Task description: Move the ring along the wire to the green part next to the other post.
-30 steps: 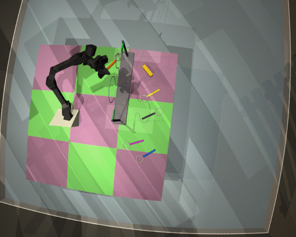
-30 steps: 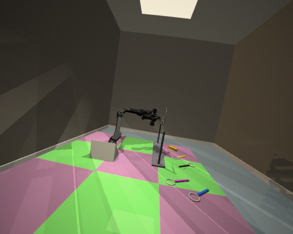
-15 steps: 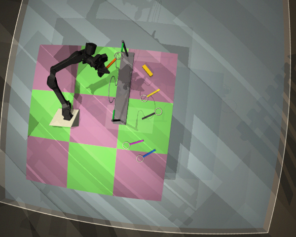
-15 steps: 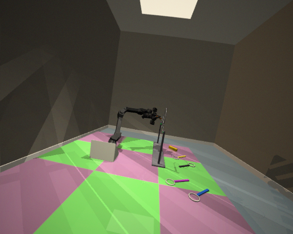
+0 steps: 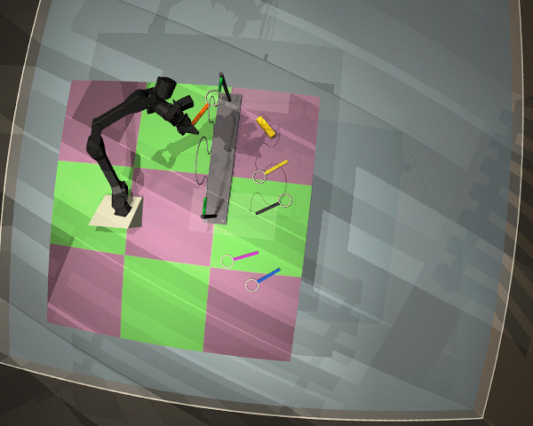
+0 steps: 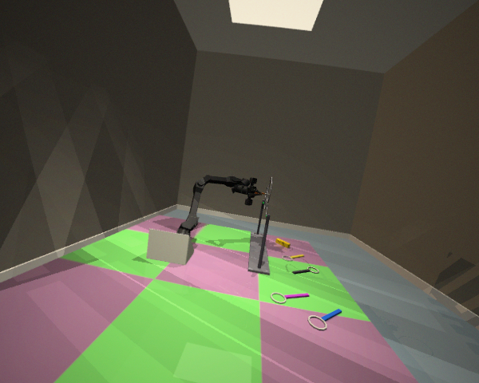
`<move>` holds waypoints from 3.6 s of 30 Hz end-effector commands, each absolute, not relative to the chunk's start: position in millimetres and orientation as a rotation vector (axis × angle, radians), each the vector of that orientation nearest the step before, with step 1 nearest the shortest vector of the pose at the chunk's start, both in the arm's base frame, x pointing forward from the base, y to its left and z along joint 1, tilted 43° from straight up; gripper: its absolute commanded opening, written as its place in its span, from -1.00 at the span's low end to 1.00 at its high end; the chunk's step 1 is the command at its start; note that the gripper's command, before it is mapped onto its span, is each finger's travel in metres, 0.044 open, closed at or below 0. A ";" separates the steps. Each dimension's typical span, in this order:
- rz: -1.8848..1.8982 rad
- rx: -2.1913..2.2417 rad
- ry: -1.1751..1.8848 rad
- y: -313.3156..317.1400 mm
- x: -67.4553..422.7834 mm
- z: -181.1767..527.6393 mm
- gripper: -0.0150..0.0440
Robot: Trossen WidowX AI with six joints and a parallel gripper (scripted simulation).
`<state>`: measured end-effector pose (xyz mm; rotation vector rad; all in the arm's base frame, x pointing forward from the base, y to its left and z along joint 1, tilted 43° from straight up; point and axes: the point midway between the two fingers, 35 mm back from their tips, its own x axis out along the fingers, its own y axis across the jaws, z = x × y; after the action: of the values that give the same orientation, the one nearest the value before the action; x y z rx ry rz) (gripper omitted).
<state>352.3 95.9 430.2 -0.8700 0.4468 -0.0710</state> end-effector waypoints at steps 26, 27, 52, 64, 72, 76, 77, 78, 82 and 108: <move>0.103 -0.272 0.504 131.9 347.3 408.4 -1.00; 0.109 -0.251 0.506 133.4 347.1 408.0 -1.00; 0.262 0.275 0.521 172.1 342.4 408.8 -1.00; 0.332 0.530 0.515 189.3 340.3 416.5 -1.00; 0.378 0.700 0.507 199.5 339.1 424.0 -1.00; 0.400 0.785 0.501 204.0 338.5 428.4 -1.00; 0.405 0.806 0.499 205.1 338.4 429.5 -1.00; 0.411 0.828 0.498 206.2 338.3 430.7 -1.00; 0.432 0.913 0.491 210.1 337.8 435.7 -1.00; 0.560 1.468 0.422 224.4 336.0 474.0 -1.00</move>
<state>336.0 224.9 469.3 1.4085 0.4348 0.5515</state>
